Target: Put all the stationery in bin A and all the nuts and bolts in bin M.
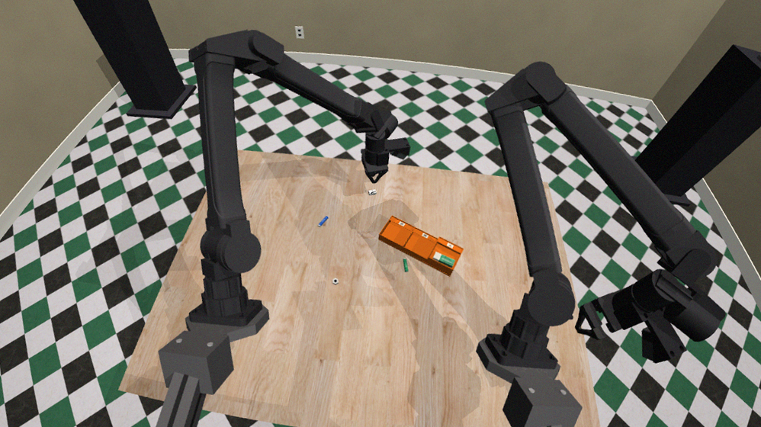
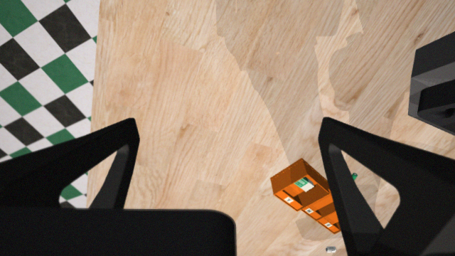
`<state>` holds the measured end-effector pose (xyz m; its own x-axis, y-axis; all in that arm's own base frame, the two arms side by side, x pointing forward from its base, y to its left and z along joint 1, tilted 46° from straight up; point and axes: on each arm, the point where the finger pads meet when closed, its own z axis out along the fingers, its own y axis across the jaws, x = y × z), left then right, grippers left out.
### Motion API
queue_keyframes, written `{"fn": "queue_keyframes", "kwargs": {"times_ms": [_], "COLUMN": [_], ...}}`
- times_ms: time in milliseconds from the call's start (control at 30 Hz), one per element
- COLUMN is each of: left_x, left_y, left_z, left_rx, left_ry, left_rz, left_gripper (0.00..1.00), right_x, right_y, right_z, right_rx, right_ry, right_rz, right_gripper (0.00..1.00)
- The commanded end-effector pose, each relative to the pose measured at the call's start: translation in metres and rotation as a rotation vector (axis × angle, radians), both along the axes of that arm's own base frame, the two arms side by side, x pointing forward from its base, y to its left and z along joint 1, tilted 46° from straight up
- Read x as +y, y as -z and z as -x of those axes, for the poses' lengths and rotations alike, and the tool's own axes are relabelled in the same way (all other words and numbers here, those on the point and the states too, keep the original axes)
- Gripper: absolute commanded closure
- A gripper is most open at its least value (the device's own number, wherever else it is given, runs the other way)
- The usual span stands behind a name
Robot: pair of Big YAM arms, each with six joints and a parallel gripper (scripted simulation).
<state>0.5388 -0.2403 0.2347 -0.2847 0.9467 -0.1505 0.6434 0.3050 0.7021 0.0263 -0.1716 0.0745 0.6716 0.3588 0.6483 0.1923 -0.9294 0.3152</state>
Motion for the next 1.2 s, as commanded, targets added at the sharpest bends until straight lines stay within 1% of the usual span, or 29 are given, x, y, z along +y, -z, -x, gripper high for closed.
{"fn": "queue_keyframes", "kwargs": {"times_ms": [0, 133, 733, 900, 1100, 1167], "left_x": [-0.001, 0.005, 0.004, 0.005, 0.006, 0.006], "left_y": [0.007, 0.008, 0.004, 0.008, 0.026, 0.026], "left_z": [-0.004, -0.006, -0.007, -0.028, -0.044, -0.044], "left_rx": [0.006, 0.008, 0.002, -0.019, -0.022, -0.022], "left_ry": [-0.006, -0.014, -0.011, -0.007, -0.007, -0.007], "left_rz": [-0.004, -0.006, -0.003, 0.006, 0.007, 0.007], "left_gripper": [0.71, 0.71, 0.71, 0.71, 0.71, 0.71], "right_x": [-0.012, -0.012, -0.012, -0.012, -0.012, -0.012], "right_y": [-0.008, -0.008, -0.008, -0.008, -0.008, -0.008], "right_z": [0.010, 0.010, 0.010, 0.010, 0.010, 0.010], "right_rx": [0.007, 0.007, 0.007, 0.007, 0.007, 0.007], "right_ry": [0.023, 0.023, 0.023, 0.023, 0.023, 0.023], "right_rz": [0.006, 0.006, 0.006, 0.006, 0.006, 0.006], "right_gripper": [0.00, 0.00, 0.00, 0.00, 0.00, 0.00]}}
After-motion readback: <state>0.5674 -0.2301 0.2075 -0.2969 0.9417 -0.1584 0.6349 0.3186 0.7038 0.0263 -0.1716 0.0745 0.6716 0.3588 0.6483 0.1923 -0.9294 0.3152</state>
